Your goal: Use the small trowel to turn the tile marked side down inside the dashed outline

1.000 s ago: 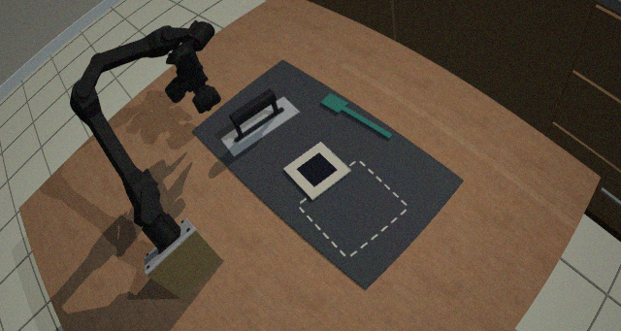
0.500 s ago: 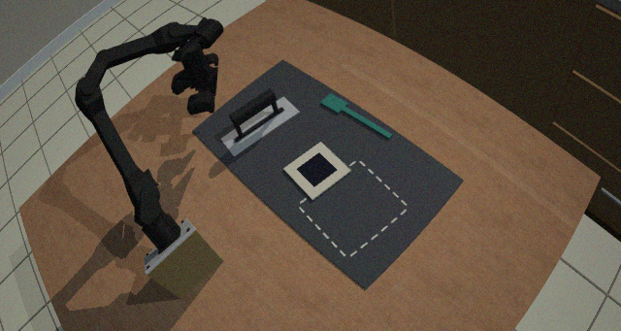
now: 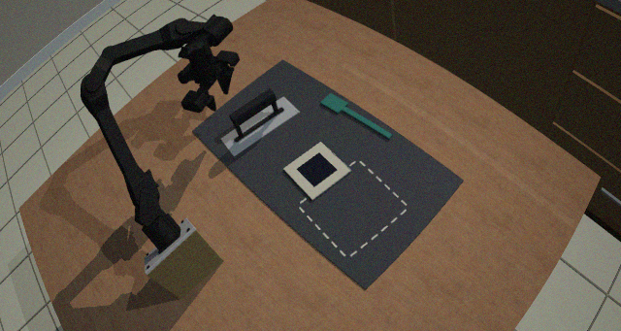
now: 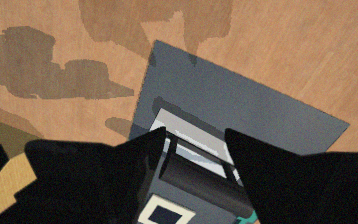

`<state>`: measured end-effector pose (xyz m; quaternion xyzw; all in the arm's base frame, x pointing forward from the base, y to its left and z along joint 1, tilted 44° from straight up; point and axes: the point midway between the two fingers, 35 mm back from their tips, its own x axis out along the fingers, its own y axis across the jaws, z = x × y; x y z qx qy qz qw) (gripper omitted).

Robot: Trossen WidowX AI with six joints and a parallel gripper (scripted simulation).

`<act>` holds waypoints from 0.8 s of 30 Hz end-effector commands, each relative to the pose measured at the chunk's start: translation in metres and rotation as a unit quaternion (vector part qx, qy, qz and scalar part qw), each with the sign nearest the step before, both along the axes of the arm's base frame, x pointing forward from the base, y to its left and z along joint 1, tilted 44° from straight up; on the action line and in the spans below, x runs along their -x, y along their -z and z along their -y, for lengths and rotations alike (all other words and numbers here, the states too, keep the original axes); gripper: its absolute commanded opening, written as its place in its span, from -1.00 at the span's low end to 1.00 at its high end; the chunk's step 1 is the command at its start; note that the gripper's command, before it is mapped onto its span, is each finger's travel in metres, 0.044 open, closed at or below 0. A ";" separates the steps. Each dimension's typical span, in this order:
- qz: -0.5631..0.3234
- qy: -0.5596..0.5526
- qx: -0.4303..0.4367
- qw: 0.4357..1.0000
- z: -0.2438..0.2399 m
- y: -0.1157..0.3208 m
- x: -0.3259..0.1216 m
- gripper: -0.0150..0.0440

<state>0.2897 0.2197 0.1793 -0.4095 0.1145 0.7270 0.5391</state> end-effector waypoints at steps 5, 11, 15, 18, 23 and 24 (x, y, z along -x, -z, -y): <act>-0.098 0.099 0.012 0.990 0.006 0.005 -0.008 0.42; -0.169 0.173 0.021 0.970 0.011 0.008 -0.015 0.42; -0.215 0.221 0.027 0.951 0.015 0.011 -0.019 0.42; -0.248 0.256 0.032 0.934 0.018 0.013 -0.022 0.42; -0.303 0.314 0.039 0.899 0.023 0.016 -0.027 0.42; -0.314 0.325 0.040 0.891 0.024 0.016 -0.028 0.42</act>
